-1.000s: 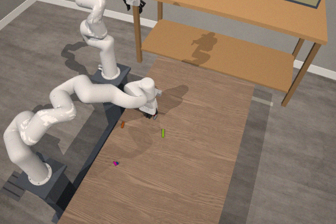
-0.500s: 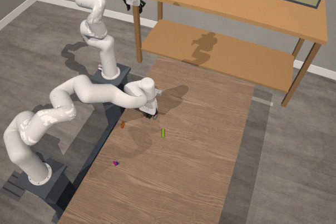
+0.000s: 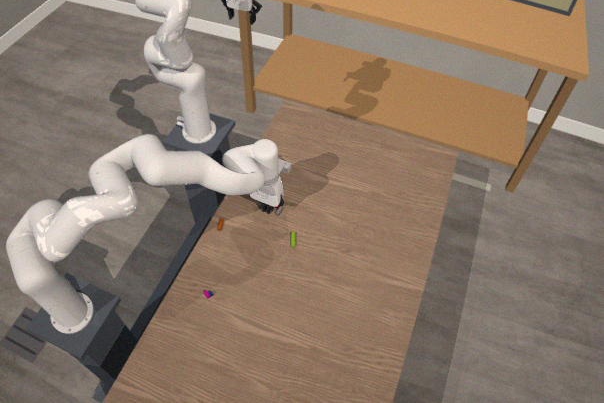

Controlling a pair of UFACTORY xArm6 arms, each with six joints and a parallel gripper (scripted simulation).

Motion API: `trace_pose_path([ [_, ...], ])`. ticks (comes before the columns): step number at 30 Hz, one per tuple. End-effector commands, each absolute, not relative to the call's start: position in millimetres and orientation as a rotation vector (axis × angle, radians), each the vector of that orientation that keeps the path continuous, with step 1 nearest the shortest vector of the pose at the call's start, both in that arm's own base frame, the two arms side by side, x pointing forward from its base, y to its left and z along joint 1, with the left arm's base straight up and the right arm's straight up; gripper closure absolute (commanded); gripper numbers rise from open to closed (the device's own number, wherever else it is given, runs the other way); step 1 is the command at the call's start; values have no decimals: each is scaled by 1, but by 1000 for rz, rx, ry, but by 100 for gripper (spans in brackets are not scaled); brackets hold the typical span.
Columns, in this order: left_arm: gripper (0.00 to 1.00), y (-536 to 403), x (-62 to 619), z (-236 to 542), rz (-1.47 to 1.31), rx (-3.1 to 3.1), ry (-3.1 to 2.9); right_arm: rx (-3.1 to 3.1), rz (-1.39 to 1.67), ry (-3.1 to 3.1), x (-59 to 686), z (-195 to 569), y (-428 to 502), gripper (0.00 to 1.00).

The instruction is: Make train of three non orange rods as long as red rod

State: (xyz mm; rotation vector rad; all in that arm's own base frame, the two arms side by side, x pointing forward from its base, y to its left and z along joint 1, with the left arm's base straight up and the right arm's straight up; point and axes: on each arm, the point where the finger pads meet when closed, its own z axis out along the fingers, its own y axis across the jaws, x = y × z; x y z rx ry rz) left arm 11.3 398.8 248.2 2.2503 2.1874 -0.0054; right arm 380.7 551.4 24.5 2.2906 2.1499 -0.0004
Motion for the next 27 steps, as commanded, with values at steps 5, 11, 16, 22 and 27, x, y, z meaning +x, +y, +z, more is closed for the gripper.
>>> trace_pose_path([
  [5,0,400,11,250,0,2253,2190,2292,11,2151,382,36,553,94],
  [11,0,400,11,250,0,2253,2190,2292,11,2151,382,74,553,94],
  [16,0,400,11,250,0,2253,2190,2292,11,2151,382,110,553,94],
  [22,0,400,11,250,0,2253,2190,2292,11,2151,382,125,553,94],
  [27,0,400,11,250,0,2253,2190,2292,11,2151,382,128,553,94],
])
